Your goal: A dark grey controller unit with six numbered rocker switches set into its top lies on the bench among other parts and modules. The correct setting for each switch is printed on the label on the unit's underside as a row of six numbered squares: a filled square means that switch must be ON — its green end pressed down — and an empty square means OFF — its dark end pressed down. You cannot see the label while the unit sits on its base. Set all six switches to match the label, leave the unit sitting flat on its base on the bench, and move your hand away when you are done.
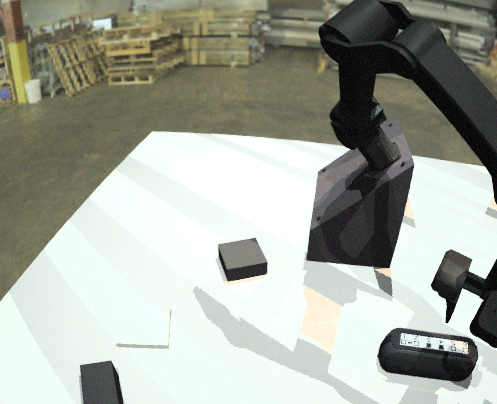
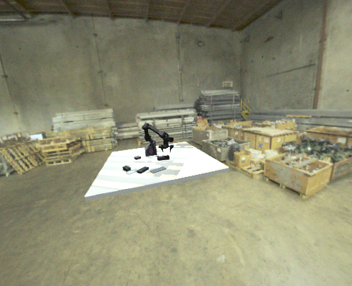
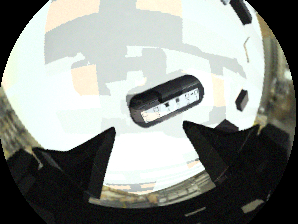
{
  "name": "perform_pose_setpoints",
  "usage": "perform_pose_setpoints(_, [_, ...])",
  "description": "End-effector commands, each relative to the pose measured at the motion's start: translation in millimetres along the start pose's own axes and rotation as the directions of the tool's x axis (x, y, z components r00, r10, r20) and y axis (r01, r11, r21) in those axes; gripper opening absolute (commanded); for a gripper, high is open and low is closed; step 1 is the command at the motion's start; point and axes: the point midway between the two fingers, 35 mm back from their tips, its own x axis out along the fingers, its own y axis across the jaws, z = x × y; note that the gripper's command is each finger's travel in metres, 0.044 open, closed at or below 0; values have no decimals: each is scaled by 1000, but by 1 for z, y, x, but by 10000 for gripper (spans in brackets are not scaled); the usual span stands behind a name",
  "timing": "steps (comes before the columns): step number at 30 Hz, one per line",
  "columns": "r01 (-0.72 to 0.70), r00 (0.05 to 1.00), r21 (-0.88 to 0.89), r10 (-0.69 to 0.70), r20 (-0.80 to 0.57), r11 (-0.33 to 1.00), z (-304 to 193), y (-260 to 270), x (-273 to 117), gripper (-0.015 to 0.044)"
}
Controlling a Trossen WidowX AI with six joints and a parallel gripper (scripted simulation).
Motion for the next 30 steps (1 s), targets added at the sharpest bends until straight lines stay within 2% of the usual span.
perform_pose_setpoints(1, [-64, 998, 748, 26, 62, 661, -9, 1, 3, 440])
perform_pose_setpoints(7, [-90, 996, 921, 39, 81, 378, -12, 2, 3, 440])
perform_pose_setpoints(9, [-92, 996, 937, 41, 84, 337, -12, 2, 3, 440])
perform_pose_setpoints(30, [-93, 996, 938, 42, 84, 335, -12, 3, 7, 440])
